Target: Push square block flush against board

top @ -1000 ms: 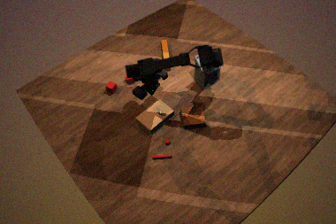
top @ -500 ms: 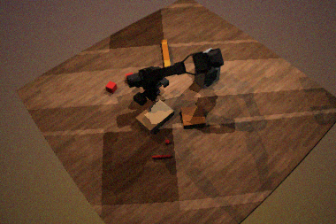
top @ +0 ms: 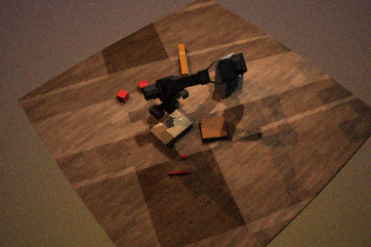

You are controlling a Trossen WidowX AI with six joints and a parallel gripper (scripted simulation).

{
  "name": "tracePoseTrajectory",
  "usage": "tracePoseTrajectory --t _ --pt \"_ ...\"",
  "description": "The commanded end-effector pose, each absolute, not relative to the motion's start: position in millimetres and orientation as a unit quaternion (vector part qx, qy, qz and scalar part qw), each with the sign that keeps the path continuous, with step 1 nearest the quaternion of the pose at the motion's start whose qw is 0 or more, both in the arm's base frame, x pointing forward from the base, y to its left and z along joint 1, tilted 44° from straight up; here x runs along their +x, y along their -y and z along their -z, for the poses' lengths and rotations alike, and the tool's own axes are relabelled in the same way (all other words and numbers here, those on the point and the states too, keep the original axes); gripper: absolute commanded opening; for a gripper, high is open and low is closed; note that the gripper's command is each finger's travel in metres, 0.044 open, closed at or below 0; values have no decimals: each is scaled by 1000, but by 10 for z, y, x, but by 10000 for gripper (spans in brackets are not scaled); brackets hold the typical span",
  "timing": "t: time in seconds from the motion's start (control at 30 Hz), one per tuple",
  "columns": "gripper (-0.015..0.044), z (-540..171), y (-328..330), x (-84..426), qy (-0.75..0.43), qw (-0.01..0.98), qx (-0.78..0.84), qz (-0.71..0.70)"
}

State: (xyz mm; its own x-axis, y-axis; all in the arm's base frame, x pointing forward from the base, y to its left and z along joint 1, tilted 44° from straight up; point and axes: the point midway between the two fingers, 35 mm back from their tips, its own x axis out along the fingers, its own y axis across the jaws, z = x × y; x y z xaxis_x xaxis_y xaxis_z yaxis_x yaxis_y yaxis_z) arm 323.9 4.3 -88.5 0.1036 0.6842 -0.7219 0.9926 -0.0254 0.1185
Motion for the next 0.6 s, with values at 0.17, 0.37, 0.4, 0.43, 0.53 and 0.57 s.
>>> tracePoseTrajectory --t 0.17,0.37,0.4,0.43,0.53,0.57 --pt "0 771 -177 3228 -624 312 673 245" --pt "0 702 -248 3233 -624 312 673 245" --pt "0 691 -260 3234 -624 312 673 245" --pt "0 680 -271 3235 -624 312 673 245" --pt "0 646 -306 3239 -624 312 673 245" --pt "0 634 -318 3241 -624 312 673 245"
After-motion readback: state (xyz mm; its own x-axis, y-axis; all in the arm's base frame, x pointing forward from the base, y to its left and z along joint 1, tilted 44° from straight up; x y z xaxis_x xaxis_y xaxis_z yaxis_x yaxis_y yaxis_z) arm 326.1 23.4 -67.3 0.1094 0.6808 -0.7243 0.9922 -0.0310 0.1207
